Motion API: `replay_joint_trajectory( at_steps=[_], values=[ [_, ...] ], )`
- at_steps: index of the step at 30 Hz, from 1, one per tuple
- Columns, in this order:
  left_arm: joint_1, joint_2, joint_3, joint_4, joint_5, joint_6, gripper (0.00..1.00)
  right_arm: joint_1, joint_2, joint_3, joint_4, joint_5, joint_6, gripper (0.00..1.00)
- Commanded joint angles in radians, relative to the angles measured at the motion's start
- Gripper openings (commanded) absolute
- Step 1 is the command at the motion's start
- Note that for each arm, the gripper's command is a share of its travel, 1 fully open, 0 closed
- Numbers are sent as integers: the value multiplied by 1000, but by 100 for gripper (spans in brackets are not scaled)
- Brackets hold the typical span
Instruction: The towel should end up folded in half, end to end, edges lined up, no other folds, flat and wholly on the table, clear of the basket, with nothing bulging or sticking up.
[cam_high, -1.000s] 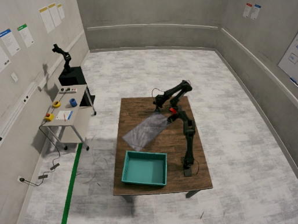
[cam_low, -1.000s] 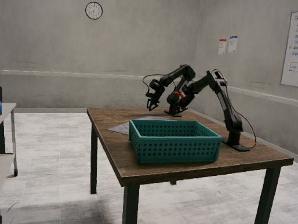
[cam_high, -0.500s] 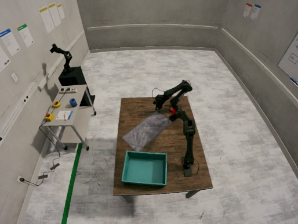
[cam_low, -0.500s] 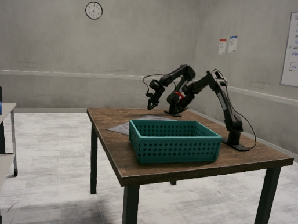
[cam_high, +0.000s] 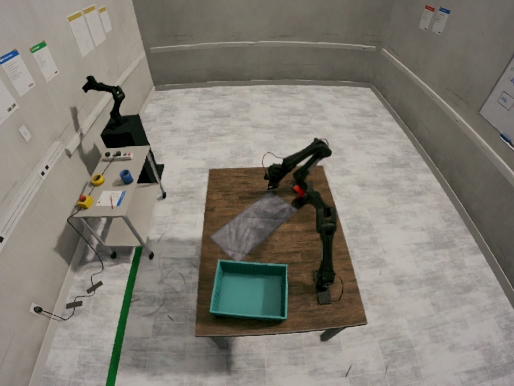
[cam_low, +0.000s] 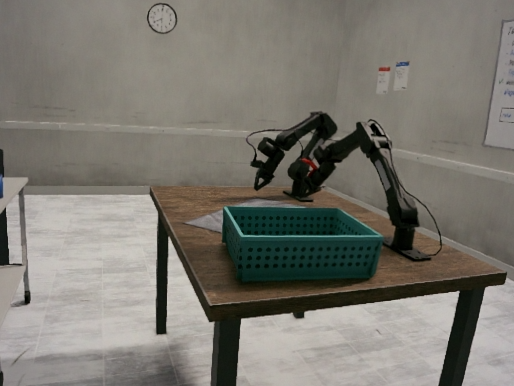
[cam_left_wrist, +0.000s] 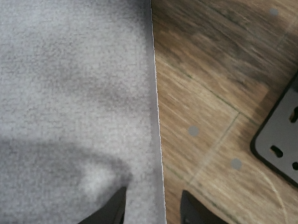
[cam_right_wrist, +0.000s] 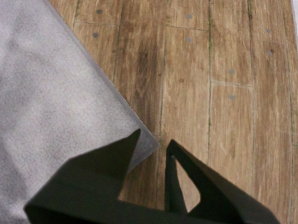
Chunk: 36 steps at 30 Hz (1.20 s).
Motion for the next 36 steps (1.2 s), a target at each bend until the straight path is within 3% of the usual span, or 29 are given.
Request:
replay_joint_trajectory(
  at_steps=[1,6,7,10,11,36],
  values=[
    [12,14,-18,27,-3,5,34,6,16,-33,35,12,14,34],
    [10,12,-44,65,-4,14,34,-13,36,-48,73,-3,3,34],
    [-3,39,-63,80,-13,-9,34,-3,32,-108,110,0,-6,34],
    [-3,34,-22,81,-13,-6,34,-4,43,-110,125,-1,-8,34],
    [8,43,-76,97,13,-1,34,-3,52,-129,153,0,-7,34],
    [11,53,-57,137,-4,-2,34,-7,95,-143,223,0,-2,34]
  ],
)
